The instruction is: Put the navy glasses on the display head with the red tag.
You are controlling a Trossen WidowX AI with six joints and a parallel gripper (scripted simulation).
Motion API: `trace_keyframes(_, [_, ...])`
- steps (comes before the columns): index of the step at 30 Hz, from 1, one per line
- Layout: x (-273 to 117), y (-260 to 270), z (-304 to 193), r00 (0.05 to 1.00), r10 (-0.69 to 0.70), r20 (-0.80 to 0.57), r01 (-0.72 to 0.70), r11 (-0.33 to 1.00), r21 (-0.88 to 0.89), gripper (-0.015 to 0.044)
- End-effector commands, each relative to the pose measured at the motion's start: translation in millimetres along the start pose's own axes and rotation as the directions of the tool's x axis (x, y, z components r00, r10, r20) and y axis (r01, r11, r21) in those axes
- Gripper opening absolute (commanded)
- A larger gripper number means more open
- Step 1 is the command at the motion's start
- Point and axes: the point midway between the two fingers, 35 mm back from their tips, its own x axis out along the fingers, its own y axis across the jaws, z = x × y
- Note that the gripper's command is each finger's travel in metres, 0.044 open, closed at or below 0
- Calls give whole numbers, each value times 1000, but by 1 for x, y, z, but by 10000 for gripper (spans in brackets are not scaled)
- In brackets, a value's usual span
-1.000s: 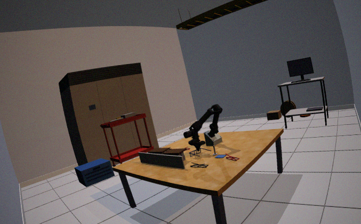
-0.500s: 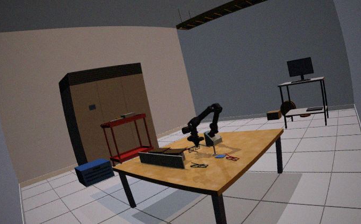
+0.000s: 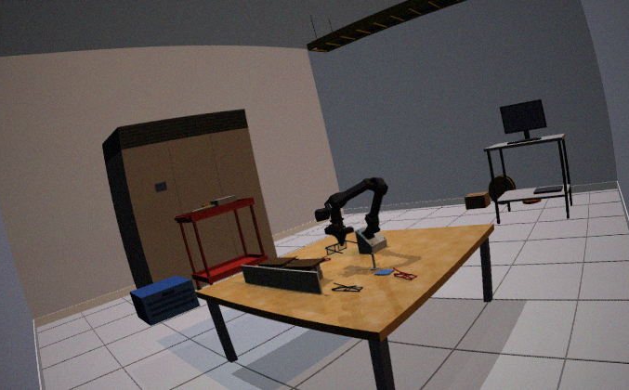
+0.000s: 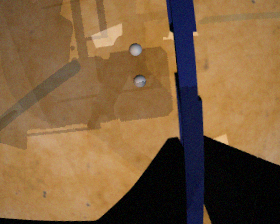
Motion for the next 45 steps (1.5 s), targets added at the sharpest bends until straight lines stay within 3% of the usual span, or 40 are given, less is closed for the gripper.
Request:
trace_keyframes(1, [-9, 3, -4, 1000, 2, 28, -3, 998, 61, 0])
trace_keyframes(21, [-59, 28, -41, 965, 17, 263, -154, 848, 507, 0])
trace_keyframes(45, [-85, 52, -92, 856, 8, 517, -472, 417, 777, 0])
